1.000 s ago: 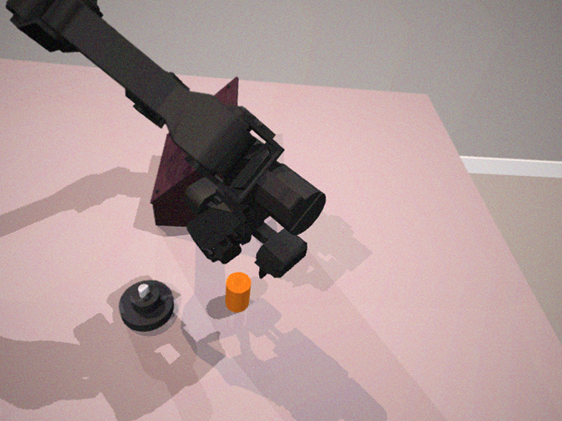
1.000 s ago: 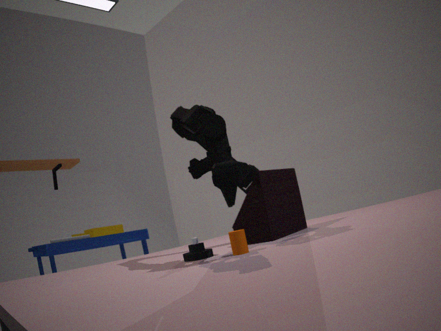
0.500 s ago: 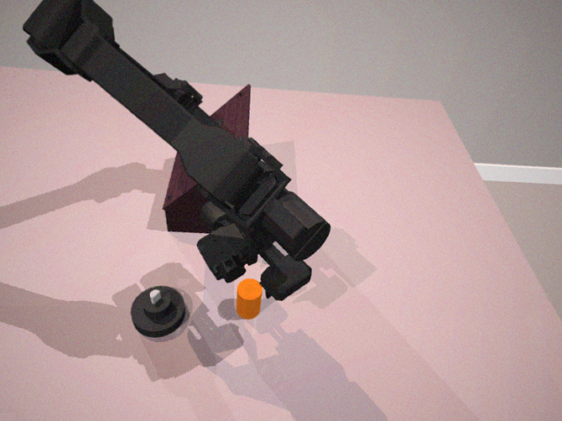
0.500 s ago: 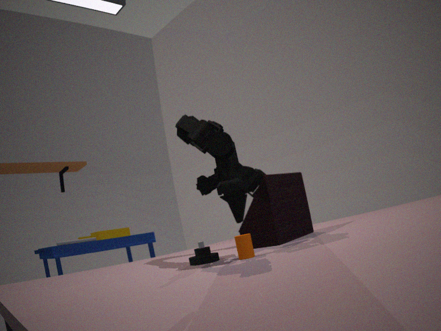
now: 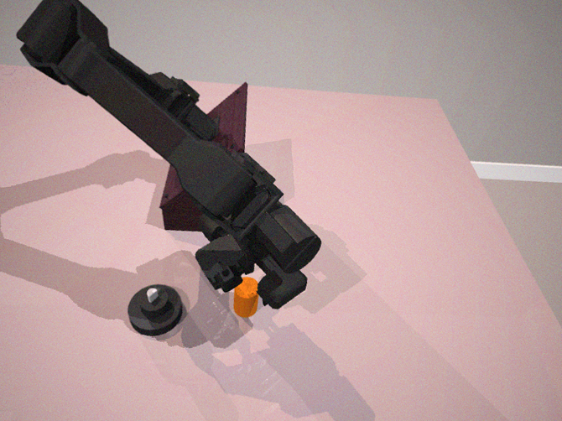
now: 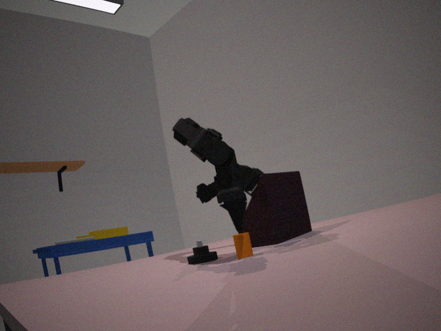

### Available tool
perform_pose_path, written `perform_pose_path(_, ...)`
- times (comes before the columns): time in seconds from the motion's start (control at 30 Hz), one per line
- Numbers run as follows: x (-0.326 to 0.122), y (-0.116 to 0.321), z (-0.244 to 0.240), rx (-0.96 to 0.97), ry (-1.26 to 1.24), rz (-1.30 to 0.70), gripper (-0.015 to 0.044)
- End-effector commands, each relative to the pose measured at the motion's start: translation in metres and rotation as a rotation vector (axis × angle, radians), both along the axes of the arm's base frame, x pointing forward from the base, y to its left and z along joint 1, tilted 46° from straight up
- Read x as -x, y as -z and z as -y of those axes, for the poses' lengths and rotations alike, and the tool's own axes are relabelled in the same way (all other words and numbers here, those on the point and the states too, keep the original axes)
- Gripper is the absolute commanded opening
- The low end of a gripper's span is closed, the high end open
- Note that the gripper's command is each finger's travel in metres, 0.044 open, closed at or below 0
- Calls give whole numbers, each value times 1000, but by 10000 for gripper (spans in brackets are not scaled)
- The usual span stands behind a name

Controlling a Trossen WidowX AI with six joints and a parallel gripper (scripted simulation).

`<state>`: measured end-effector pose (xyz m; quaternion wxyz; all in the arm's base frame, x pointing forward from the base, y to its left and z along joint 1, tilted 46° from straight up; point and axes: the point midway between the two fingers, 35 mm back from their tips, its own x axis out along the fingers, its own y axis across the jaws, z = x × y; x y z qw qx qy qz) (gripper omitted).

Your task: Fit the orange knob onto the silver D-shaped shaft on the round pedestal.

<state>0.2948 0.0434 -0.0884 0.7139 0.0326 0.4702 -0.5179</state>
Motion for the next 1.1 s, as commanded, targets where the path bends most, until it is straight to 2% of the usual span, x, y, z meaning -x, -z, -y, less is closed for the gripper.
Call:
perform_pose_path(0.0, 1, 5, 5, 3, -5, -7, 440)
perform_pose_path(1.07, -1, 39, 43, 10, -3, 1, 440)
